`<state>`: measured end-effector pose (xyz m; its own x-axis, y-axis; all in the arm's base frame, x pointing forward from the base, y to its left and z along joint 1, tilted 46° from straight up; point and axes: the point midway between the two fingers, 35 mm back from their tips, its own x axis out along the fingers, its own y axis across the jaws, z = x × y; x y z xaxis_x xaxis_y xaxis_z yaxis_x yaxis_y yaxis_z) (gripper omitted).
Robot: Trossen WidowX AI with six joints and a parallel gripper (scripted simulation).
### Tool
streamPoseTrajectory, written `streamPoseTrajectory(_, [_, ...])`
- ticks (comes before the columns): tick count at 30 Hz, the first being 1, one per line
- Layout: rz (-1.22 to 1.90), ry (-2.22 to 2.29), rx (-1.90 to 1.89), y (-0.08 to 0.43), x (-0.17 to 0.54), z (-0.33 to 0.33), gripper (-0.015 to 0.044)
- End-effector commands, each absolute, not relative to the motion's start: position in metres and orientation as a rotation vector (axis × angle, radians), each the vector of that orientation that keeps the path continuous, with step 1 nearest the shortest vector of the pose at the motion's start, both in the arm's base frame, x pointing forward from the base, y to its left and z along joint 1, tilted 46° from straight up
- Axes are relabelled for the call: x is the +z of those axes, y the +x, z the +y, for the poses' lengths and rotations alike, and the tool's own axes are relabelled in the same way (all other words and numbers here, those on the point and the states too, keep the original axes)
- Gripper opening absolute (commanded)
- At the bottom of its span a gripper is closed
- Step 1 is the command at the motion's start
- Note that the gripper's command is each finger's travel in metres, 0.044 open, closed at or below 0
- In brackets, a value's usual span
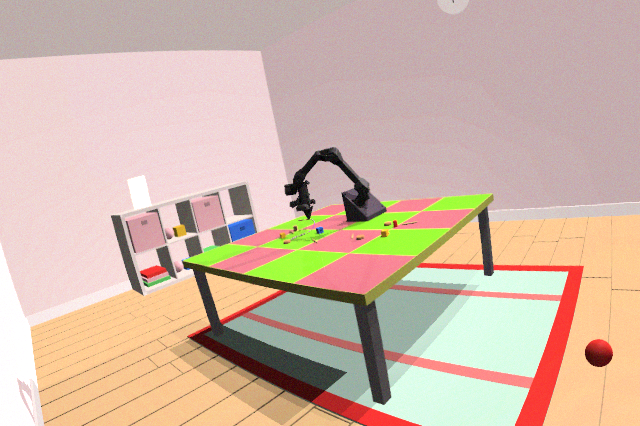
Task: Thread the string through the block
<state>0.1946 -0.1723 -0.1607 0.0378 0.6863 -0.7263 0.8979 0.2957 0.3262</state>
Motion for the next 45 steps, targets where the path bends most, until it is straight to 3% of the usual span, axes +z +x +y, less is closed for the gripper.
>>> streamPoseTrajectory(1, [1.692,1.356,-0.186,0.199,-0.162,-0.172,0.0000])
streamPoseTrajectory(45, [1.177,0.111,0.979,0.239,-0.167,-0.177,0.0000])
